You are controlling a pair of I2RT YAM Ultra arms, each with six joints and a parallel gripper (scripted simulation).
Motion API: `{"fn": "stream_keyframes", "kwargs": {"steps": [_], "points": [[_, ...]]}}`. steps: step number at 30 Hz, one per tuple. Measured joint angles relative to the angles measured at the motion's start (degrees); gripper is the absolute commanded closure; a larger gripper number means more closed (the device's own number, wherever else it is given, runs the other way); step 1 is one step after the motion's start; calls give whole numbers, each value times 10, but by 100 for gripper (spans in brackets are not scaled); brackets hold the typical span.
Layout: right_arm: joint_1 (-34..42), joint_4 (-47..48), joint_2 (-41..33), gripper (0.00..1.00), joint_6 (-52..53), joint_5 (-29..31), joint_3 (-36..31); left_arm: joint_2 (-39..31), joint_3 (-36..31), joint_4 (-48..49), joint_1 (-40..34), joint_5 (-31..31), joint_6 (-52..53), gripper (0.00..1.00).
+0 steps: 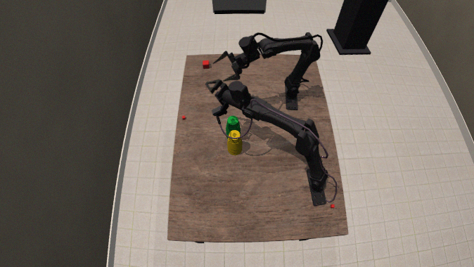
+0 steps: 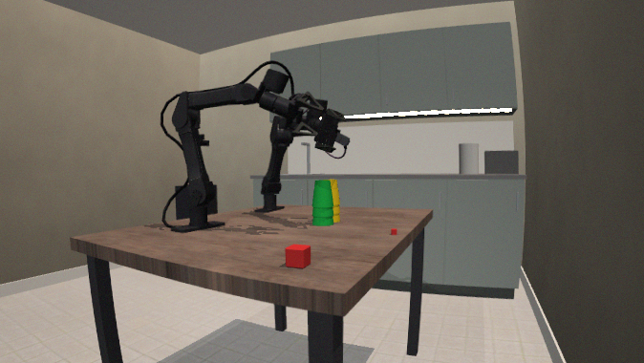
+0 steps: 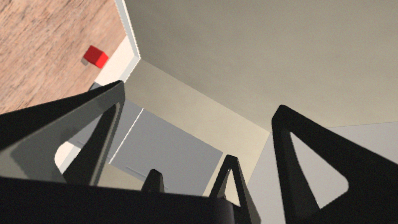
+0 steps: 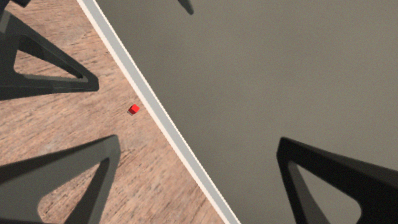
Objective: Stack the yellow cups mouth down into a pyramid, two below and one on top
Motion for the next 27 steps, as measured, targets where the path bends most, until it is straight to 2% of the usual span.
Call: {"fn": "stream_keyframes", "kwargs": {"steps": [3,9,19,27], "points": [[27,-32,-23,0,54,-3,-10,-7,-29,-12,5,21,57,0],[96,-97,-116,0,160,-16,-20,-37,-83,-56,31,56,190,0],[164,-168,-191,0,289,-18,-32,-85,-113,-114,52,91,394,0],[210,-222,-254,0,378,-21,-39,-110,-135,-178,70,95,572,0]]}}
